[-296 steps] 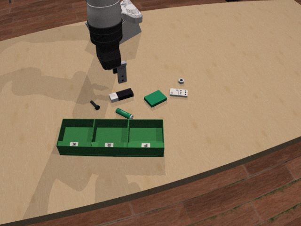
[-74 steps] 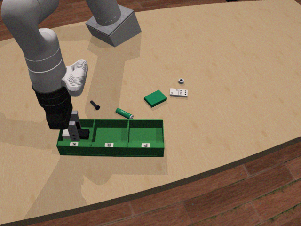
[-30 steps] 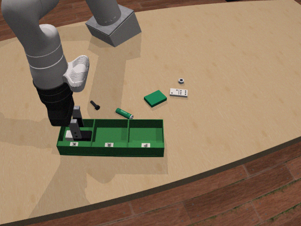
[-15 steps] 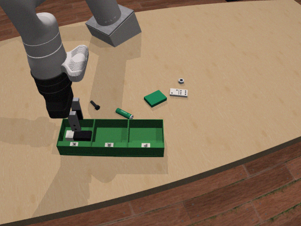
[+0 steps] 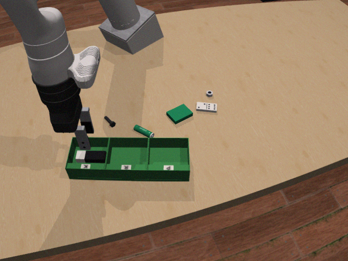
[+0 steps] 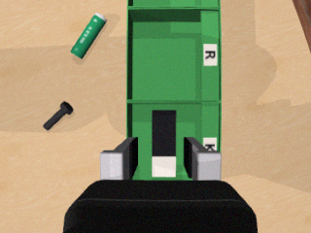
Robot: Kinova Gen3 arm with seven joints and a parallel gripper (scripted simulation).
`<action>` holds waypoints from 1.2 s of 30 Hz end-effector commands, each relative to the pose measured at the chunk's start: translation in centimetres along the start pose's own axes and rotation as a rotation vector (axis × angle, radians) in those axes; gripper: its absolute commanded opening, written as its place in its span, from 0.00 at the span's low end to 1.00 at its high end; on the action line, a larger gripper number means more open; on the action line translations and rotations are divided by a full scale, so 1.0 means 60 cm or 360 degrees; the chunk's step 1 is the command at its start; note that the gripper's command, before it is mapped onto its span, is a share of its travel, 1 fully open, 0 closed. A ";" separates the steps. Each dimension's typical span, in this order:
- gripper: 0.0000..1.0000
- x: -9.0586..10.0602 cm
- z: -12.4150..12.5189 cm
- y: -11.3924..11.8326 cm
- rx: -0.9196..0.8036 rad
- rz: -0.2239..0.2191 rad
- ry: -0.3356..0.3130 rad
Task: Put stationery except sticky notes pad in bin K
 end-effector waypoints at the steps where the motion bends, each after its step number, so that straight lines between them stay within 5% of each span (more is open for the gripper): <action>1: 1.00 0.020 -0.002 0.004 -0.0004 -0.0017 -0.0005; 36: 1.00 0.226 -0.001 0.002 -0.0004 -0.0016 -0.0005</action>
Point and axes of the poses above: the point where the finger pads meet when closed, its own x axis back along the fingers, its own y axis across the jaws, z = x × y, the point moved 8 cm from there along x, back along the fingers, and after that the axes turned 6 degrees about -x, right-handed, at the moved point
